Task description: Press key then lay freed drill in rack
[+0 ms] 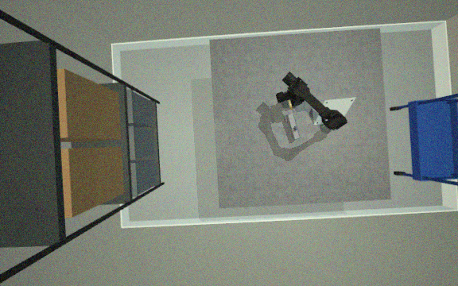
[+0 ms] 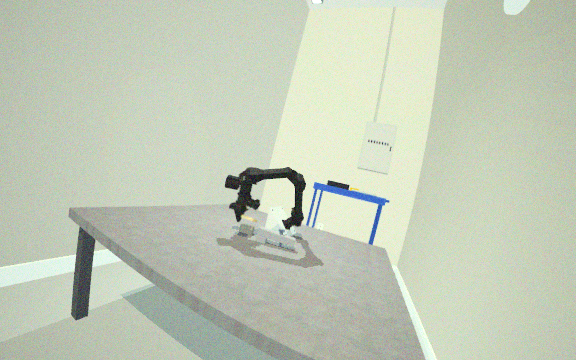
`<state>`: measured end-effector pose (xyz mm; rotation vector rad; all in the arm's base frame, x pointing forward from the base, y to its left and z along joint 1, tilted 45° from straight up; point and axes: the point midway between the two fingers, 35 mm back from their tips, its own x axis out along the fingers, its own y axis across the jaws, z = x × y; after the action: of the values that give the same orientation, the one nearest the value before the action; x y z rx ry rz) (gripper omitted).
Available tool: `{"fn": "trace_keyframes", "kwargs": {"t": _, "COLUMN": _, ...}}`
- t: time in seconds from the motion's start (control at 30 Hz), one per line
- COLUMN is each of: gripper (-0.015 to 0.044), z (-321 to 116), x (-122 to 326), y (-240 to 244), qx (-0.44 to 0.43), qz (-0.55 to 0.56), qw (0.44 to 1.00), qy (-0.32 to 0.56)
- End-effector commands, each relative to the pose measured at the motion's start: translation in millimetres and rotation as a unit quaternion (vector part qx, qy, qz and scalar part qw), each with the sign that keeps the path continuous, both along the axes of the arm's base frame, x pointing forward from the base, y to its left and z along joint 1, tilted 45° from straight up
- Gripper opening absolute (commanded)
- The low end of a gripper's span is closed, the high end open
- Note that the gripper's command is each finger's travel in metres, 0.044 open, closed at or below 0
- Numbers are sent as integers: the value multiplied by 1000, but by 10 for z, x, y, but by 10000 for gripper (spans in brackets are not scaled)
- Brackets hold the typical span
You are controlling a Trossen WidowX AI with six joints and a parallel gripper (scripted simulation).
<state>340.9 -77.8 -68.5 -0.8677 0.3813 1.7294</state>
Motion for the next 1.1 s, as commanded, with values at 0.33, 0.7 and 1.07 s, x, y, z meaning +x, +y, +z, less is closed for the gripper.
{"fn": "trace_keyframes", "kwargs": {"t": 0.33, "gripper": 0, "z": -105, "x": -218, "y": -81, "qx": -2, "qz": 0, "qw": 1000, "qy": -2}}
{"fn": "trace_keyframes", "kwargs": {"t": 0.7, "gripper": 0, "z": -173, "x": -375, "y": -149, "qx": -2, "qz": 0, "qw": 1000, "qy": -2}}
{"fn": "trace_keyframes", "kwargs": {"t": 1.07, "gripper": 0, "z": -243, "x": -550, "y": -258, "qx": -3, "qz": 0, "qw": 1000, "qy": -2}}
